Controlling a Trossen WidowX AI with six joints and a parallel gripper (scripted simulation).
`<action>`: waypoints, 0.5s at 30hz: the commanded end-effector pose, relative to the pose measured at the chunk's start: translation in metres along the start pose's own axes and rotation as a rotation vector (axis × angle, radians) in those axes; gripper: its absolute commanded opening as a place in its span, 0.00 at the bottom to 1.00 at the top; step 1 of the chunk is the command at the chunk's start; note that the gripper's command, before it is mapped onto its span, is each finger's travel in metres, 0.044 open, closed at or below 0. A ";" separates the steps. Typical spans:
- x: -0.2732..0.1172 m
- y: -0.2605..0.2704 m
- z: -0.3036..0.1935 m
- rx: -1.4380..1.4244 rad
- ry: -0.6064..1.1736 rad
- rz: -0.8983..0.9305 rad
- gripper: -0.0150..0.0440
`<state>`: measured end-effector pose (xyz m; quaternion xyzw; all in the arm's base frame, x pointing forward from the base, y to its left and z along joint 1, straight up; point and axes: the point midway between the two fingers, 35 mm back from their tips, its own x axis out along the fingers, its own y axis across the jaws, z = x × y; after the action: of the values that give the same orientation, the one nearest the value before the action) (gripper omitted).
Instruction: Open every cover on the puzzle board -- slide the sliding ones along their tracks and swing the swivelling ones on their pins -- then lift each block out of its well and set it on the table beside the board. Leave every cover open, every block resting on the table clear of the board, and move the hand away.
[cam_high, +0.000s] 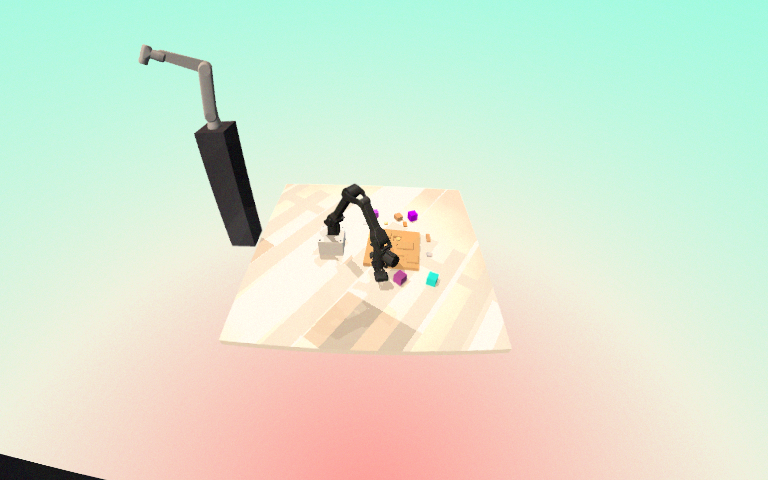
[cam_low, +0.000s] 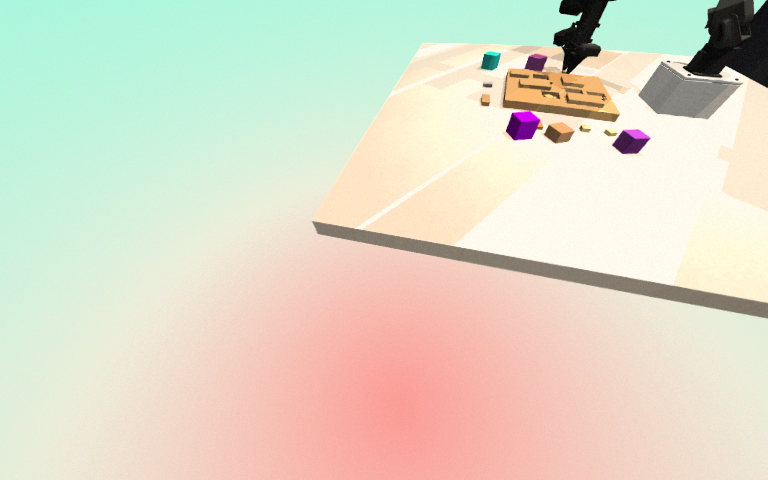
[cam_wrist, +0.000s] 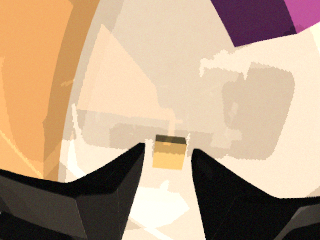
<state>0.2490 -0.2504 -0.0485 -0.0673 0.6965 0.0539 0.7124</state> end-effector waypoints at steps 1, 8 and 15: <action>0.000 0.000 0.000 0.000 0.000 0.000 0.66; -0.001 0.000 0.000 0.000 0.000 0.000 0.97; -0.021 -0.001 0.001 -0.001 0.000 0.000 1.00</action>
<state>0.2475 -0.2488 -0.0374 -0.0645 0.6989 0.0568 0.7100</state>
